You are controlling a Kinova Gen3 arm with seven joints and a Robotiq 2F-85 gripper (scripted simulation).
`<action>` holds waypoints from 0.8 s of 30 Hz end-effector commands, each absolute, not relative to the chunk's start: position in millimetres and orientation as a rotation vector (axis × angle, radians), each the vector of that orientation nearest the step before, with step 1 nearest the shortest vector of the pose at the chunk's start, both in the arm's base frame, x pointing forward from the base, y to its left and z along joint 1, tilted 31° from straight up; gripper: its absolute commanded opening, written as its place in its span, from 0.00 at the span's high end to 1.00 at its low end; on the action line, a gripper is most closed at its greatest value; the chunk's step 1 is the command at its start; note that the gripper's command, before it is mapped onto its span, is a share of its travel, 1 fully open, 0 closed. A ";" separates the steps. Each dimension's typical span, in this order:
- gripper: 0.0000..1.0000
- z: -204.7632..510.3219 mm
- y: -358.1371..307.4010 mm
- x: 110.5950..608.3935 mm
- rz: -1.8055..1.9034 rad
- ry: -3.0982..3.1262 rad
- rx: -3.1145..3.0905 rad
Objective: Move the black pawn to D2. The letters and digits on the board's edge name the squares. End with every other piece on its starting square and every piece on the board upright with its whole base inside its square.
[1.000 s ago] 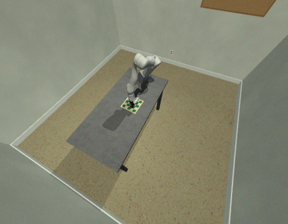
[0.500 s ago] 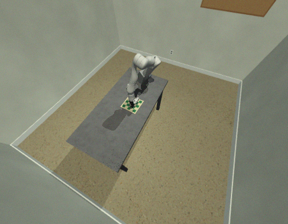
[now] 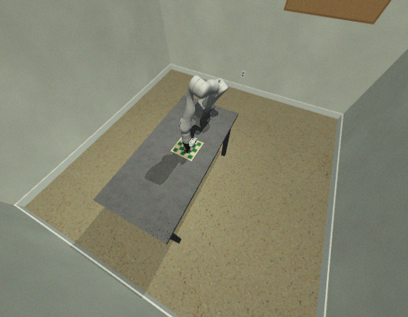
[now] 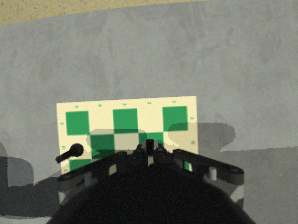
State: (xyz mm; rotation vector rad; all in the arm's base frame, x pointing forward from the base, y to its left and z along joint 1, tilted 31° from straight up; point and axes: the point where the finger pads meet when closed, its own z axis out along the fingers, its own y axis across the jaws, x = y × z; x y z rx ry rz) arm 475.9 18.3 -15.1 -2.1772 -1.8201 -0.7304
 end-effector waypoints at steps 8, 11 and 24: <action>1.00 -15.1 16.5 479.1 -0.736 -1.826 -2.183; 1.00 -15.1 16.5 479.1 -0.736 -1.826 -2.183; 0.80 -15.1 16.5 479.1 -0.736 -1.826 -2.183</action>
